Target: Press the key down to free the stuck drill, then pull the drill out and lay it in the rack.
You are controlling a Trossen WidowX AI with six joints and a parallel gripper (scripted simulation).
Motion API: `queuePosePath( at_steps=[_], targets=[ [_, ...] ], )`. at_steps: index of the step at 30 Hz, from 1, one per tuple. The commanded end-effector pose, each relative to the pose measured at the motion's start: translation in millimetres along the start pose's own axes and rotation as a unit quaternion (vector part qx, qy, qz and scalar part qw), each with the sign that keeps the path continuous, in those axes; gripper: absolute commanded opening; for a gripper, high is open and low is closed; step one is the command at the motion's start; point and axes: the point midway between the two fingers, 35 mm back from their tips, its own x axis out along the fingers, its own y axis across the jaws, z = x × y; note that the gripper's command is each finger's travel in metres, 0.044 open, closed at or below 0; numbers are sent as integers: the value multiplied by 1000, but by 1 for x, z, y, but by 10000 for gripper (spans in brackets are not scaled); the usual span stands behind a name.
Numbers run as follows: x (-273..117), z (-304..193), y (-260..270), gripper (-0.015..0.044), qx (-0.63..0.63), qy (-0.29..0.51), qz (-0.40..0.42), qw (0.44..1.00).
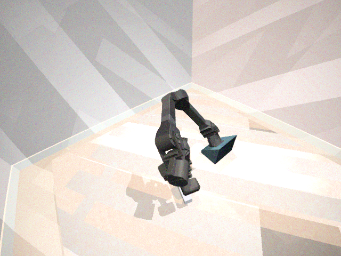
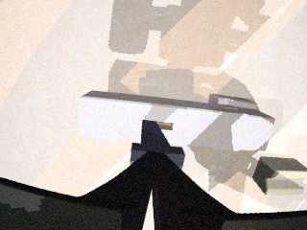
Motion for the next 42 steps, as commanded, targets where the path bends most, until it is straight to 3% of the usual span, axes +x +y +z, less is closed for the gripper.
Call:
queuePosePath(
  at_steps=[1,42],
  targets=[
    [5,-1,-2,0,-3,1,-4,1000],
    [16,-2,1,0,-3,1,-4,1000]
  ],
)
